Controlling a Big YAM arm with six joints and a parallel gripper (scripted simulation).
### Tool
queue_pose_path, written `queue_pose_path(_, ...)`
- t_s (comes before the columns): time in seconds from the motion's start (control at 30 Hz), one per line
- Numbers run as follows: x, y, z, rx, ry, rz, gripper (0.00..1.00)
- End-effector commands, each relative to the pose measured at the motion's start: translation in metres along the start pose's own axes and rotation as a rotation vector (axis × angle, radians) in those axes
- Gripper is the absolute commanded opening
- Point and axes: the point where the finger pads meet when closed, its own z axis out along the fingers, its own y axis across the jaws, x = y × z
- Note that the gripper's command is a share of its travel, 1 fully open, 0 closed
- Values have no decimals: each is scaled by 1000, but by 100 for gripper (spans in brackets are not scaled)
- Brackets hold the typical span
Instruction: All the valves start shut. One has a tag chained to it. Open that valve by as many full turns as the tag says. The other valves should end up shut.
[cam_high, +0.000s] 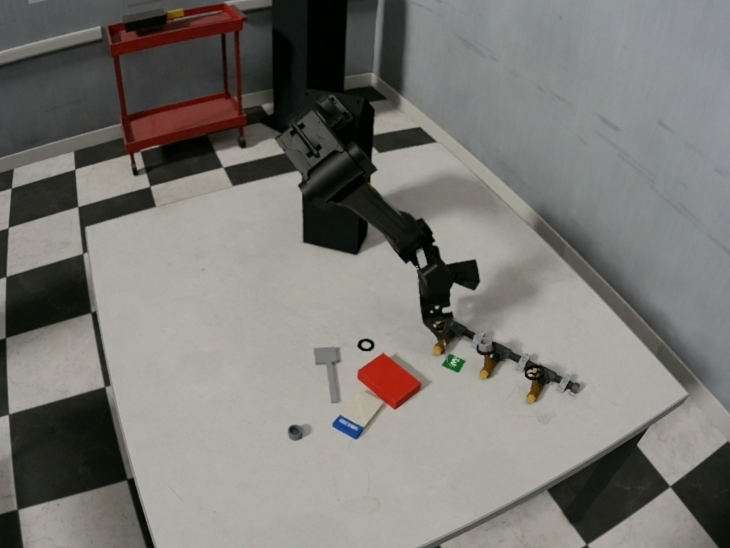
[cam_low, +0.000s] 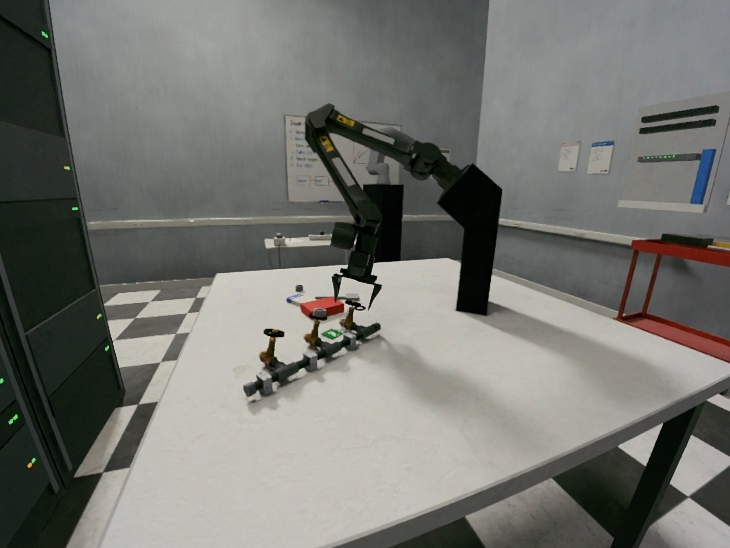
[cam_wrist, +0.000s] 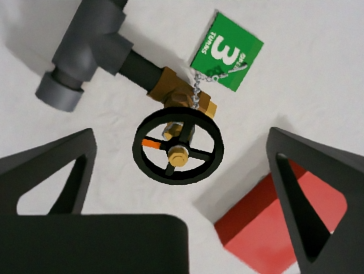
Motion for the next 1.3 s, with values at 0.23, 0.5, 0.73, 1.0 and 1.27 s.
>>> queue_pose_path(0.23,7,8,1,-14,20,707,100)
queue_pose_path(0.5,7,5,0,8,2,1164,100)
queue_pose_path(0.73,7,1,-1,23,-19,1512,100)
queue_pose_path(1.0,6,-4,-1,27,-39,1999,100)
queue_pose_path(1.27,6,-4,-1,17,-29,2451,100)
